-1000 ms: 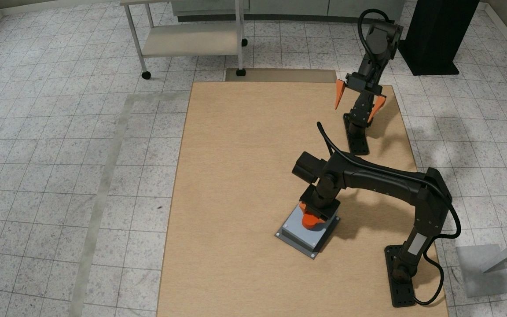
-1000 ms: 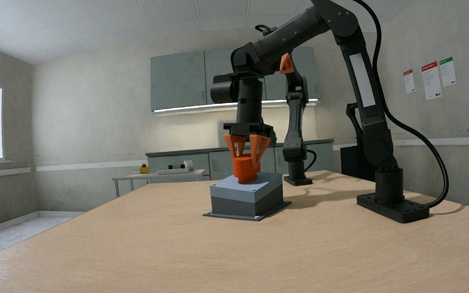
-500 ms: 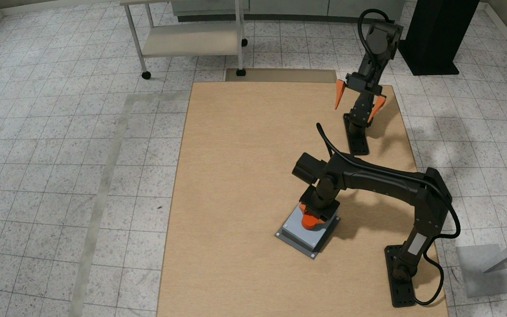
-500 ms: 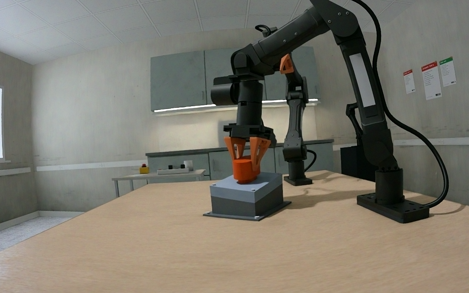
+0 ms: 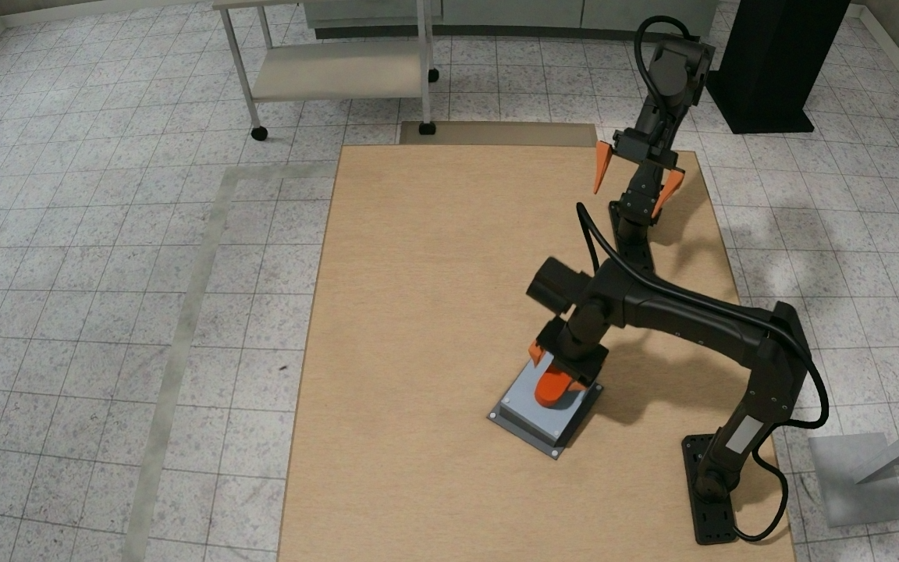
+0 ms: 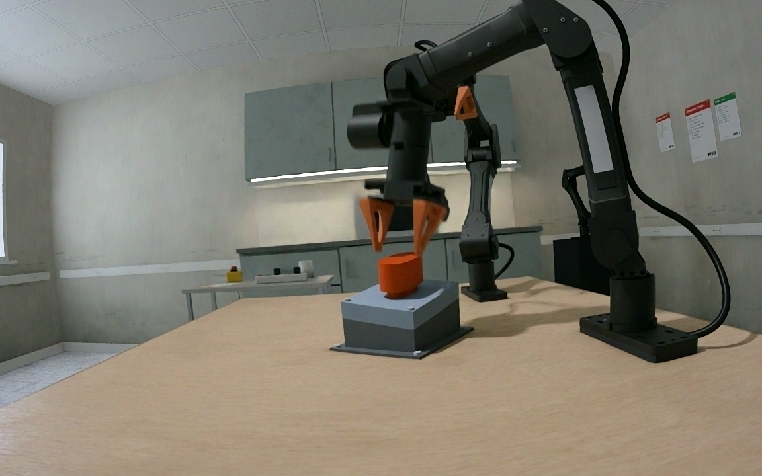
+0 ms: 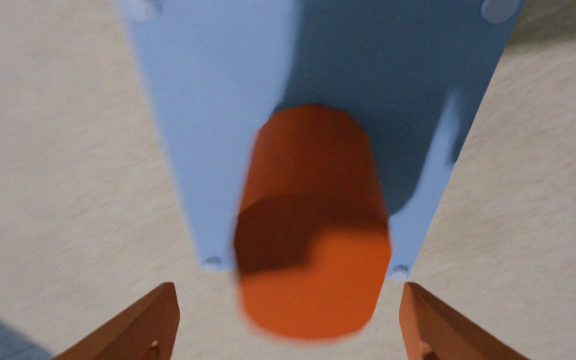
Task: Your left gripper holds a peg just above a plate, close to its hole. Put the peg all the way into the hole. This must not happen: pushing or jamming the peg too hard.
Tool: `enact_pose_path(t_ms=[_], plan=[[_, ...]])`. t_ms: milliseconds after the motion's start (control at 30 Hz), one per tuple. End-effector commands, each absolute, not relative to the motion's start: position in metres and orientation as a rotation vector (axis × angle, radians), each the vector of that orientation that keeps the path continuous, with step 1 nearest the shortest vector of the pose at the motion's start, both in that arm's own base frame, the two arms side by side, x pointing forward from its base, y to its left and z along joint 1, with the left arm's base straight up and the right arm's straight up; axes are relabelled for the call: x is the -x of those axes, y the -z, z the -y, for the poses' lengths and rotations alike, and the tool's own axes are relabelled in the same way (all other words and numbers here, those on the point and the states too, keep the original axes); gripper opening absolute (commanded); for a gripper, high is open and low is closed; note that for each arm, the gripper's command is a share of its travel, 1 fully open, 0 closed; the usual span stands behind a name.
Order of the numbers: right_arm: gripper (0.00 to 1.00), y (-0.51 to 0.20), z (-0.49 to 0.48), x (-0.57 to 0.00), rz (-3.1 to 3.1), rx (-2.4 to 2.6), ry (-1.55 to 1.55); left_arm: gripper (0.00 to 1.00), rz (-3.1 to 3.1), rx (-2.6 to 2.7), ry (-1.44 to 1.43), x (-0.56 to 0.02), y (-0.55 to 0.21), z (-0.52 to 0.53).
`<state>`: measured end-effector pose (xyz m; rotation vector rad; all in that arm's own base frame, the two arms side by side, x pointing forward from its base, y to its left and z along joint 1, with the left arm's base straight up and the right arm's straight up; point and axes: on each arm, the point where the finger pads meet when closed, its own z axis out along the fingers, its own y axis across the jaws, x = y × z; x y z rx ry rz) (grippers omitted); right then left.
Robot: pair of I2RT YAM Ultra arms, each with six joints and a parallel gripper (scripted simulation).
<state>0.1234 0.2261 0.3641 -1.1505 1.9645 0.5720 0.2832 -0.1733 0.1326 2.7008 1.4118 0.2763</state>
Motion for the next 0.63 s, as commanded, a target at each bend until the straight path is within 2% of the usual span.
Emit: enact_pose_path(t_ms=[0, 600], plan=[[1.0, -0.376, -0.224, -0.122, -1.941, 1.127, -0.587, 0.69, -1.418, -2.695, -0.267, -0.279, -0.154, 0.175], [1.0, -0.376, -0.224, -0.122, -1.941, 1.127, -0.587, 0.69, -1.425, -2.718, -0.24, -0.278, -0.142, 0.174]])
